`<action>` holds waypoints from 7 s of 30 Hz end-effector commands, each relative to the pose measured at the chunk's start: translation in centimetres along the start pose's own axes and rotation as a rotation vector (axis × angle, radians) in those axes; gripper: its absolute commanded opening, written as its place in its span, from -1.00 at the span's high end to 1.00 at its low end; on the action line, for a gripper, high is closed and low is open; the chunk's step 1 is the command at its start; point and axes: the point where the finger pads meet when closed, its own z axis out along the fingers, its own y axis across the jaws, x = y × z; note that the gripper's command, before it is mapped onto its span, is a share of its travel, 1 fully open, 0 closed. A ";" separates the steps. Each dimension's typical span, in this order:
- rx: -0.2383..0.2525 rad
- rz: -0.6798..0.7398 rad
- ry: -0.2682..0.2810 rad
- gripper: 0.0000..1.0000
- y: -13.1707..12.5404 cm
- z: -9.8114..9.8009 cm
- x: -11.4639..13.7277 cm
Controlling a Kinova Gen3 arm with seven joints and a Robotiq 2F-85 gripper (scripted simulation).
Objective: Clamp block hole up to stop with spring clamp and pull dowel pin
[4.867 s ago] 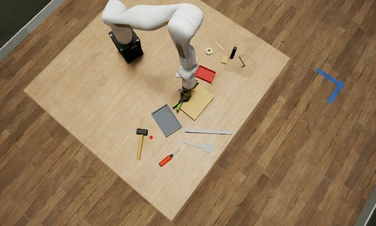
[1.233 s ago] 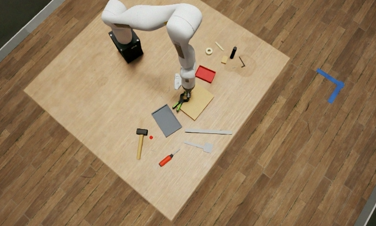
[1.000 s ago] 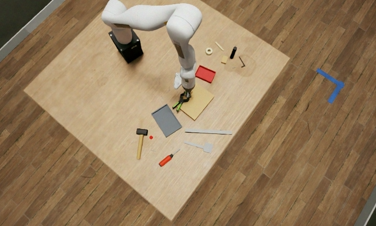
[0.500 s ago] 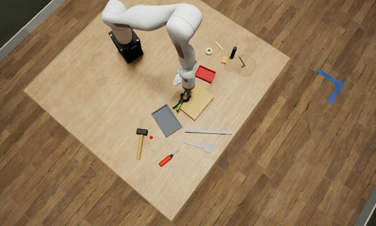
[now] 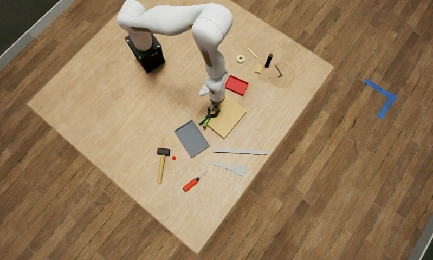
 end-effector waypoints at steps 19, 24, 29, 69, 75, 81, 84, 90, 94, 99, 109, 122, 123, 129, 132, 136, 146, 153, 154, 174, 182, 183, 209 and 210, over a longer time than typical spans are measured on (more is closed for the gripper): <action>0.005 0.351 0.004 0.80 -0.1 -0.2 0.2; 0.005 0.439 0.005 0.80 -0.1 -0.2 0.3; 0.005 0.492 0.005 0.80 -0.1 -0.2 0.3; 0.003 0.532 0.002 0.80 -0.1 -0.4 0.1; 0.002 0.430 0.002 0.80 -0.1 -0.4 0.1; 0.002 0.362 0.001 0.80 -0.1 -0.4 0.1; 0.002 0.311 0.001 0.80 -0.1 -0.4 0.1; 0.002 0.210 0.001 0.80 -0.1 -0.4 0.1; 0.002 0.160 0.001 0.80 -0.1 -0.4 0.1; 0.002 0.093 0.001 0.80 -0.1 -0.4 0.1; 0.002 -0.072 0.001 0.80 -0.1 -0.4 0.1; 0.003 -0.252 0.002 0.80 -0.1 -0.5 0.1; 0.003 -0.268 0.002 0.80 -0.1 -0.5 0.1; 0.003 -0.333 0.002 0.80 -0.1 -0.5 0.1; 0.004 -0.381 0.001 0.80 -0.1 -0.5 0.0; 0.003 -0.444 0.001 0.80 -0.1 -0.5 0.0; 0.004 -0.570 0.001 0.80 -0.1 -0.5 0.0; 0.005 -0.462 0.000 0.80 -0.1 -0.6 0.0; 0.005 -0.447 0.000 0.80 -0.1 -0.6 0.0; 0.005 -0.175 0.000 0.80 -0.1 -0.6 0.0; 0.005 -0.086 0.000 0.80 -0.1 -0.6 0.0; 0.005 -0.071 0.000 0.80 -0.1 -0.6 0.0; 0.005 0.271 0.002 0.80 -0.1 -0.6 0.2; 0.005 0.285 0.002 0.80 -0.1 -0.6 0.2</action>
